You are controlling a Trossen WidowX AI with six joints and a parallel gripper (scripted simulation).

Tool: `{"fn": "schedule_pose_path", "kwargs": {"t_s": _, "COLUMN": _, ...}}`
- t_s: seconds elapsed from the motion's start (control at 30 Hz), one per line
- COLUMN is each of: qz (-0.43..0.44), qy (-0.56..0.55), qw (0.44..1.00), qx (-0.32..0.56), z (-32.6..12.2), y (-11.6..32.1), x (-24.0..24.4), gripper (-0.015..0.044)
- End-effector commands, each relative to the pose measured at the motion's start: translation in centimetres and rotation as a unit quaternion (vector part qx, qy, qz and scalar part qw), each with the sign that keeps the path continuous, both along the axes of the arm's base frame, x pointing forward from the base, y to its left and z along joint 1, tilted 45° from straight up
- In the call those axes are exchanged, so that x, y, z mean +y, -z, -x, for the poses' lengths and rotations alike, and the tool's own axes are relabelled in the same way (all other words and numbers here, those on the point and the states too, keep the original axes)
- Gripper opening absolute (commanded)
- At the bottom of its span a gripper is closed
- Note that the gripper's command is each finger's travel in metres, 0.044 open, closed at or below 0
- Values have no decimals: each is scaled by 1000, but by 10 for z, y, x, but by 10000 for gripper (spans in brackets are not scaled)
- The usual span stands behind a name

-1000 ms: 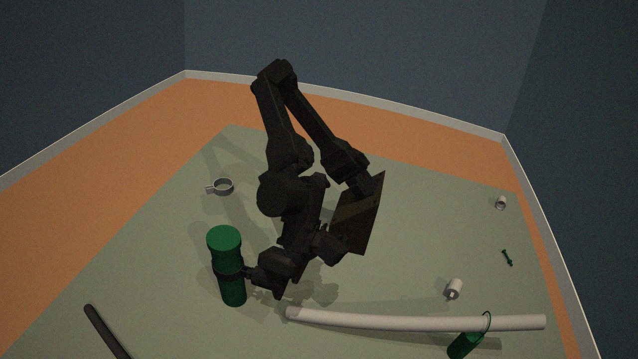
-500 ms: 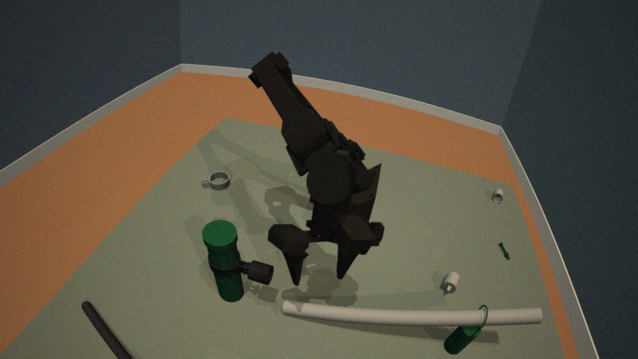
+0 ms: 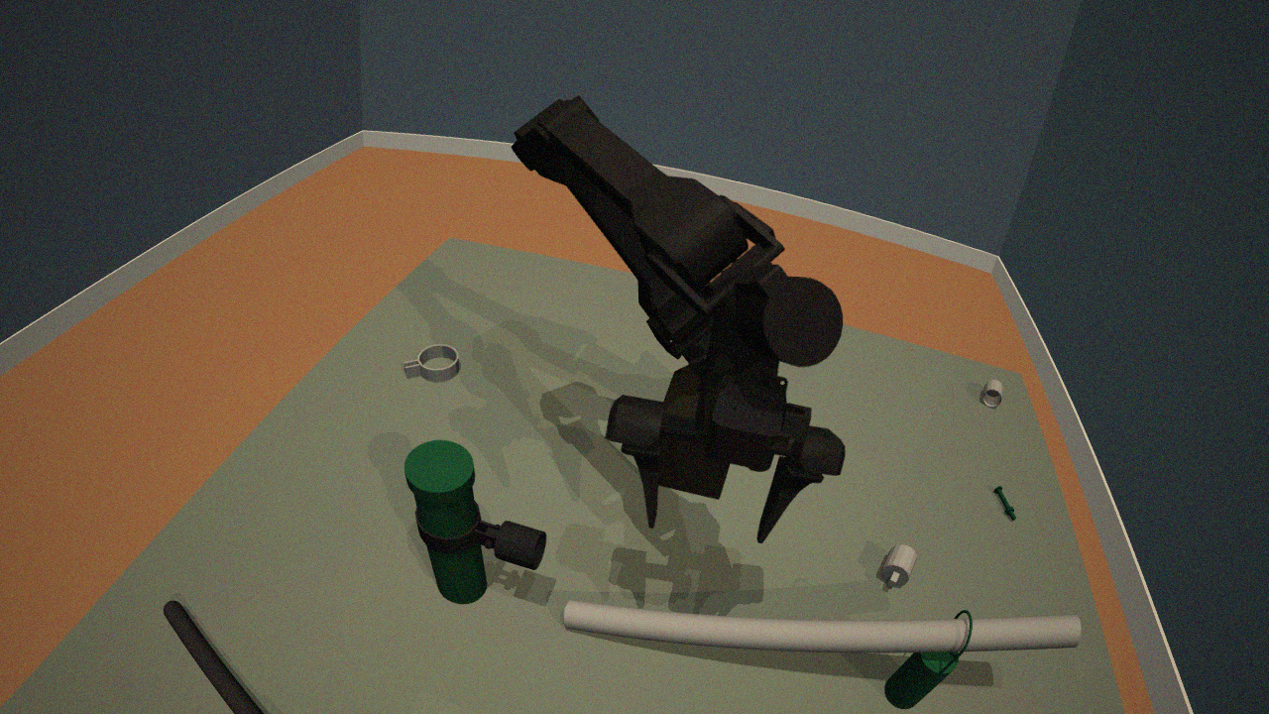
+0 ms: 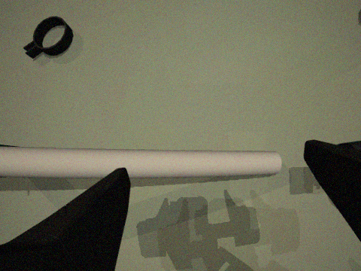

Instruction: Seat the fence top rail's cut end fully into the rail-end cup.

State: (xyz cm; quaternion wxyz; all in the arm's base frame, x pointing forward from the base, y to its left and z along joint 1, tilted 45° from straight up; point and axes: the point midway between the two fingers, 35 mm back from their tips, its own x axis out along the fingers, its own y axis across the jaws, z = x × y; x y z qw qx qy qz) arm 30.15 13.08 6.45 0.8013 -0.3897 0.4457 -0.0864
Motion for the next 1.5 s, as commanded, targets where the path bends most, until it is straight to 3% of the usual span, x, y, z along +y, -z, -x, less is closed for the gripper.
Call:
{"fn": "schedule_pose_path", "kwargs": {"t_s": 0.0, "qz": -11, "qy": 22, "qw": 1000, "qx": -14, "z": 2, "y": 1, "x": 2, "gripper": 440}}
{"fn": "schedule_pose_path", "kwargs": {"t_s": 0.17, "qz": -33, "qy": 58, "qw": 997, "qx": -26, "z": 0, "y": 5, "x": 1, "gripper": 440}}
{"fn": "schedule_pose_path", "kwargs": {"t_s": 0.4, "qz": -150, "qy": 292, "qw": 937, "qx": -117, "z": -15, "y": 25, "x": -10, "gripper": 440}}
{"fn": "schedule_pose_path", "kwargs": {"t_s": 0.57, "qz": -212, "qy": 469, "qw": 832, "qx": -207, "z": -24, "y": 43, "x": -21, "gripper": 440}}
{"fn": "schedule_pose_path", "kwargs": {"t_s": 0.8, "qz": -243, "qy": 650, "qw": 637, "qx": -337, "z": -31, "y": 66, "x": -38, "gripper": 440}}
{"fn": "schedule_pose_path", "kwargs": {"t_s": 1.17, "qz": -243, "qy": 653, "qw": 631, "qx": -340, "z": -31, "y": 67, "x": -38, "gripper": 440}}
{"fn": "schedule_pose_path", "kwargs": {"t_s": 1.47, "qz": -243, "qy": 653, "qw": 631, "qx": -341, "z": -35, "y": 92, "x": -62, "gripper": 440}}
